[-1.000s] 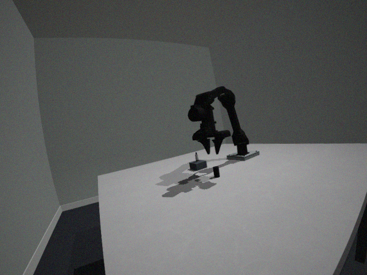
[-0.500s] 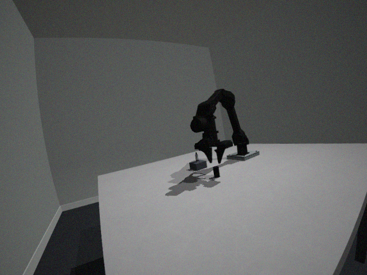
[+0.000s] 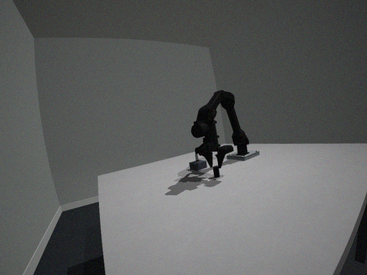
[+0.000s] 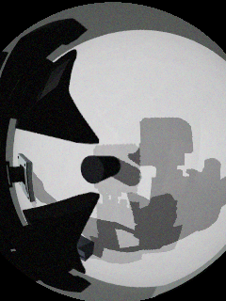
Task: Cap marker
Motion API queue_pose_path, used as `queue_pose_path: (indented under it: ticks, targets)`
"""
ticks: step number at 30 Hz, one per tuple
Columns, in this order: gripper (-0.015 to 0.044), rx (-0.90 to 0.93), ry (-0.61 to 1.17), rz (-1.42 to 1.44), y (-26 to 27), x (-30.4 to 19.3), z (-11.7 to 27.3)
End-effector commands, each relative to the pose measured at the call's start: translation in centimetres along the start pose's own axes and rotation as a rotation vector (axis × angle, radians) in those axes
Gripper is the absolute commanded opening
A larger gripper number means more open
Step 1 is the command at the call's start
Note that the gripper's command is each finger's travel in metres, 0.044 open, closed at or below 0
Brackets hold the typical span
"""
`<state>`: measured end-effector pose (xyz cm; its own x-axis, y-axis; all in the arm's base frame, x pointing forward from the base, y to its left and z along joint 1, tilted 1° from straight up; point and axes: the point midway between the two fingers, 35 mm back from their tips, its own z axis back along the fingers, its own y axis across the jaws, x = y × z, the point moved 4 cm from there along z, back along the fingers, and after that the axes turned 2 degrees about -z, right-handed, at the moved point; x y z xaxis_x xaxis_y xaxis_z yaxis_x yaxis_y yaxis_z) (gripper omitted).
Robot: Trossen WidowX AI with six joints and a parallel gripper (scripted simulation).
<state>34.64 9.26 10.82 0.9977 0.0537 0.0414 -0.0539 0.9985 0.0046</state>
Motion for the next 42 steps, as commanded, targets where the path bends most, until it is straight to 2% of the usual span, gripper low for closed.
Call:
queue_pose_path:
  ticks: [1, 19, 23, 32, 35, 42]
  targets:
    - [0.0236, -0.003, 0.000, 0.005, 0.0, 0.0, -0.8]
    - [0.0236, -0.003, 0.000, 0.005, -0.1, -0.2, -3.4]
    - [0.0131, -0.003, 0.000, 0.005, -0.1, -0.2, -3.4]
    - [0.0071, -0.003, 0.000, 0.005, 0.0, -0.2, -3.4]
    - [0.0000, -0.002, -0.011, -0.016, -0.1, 0.0, -3.1]
    - [0.0000, -0.002, -0.010, -0.013, 0.0, 0.0, -1.2]
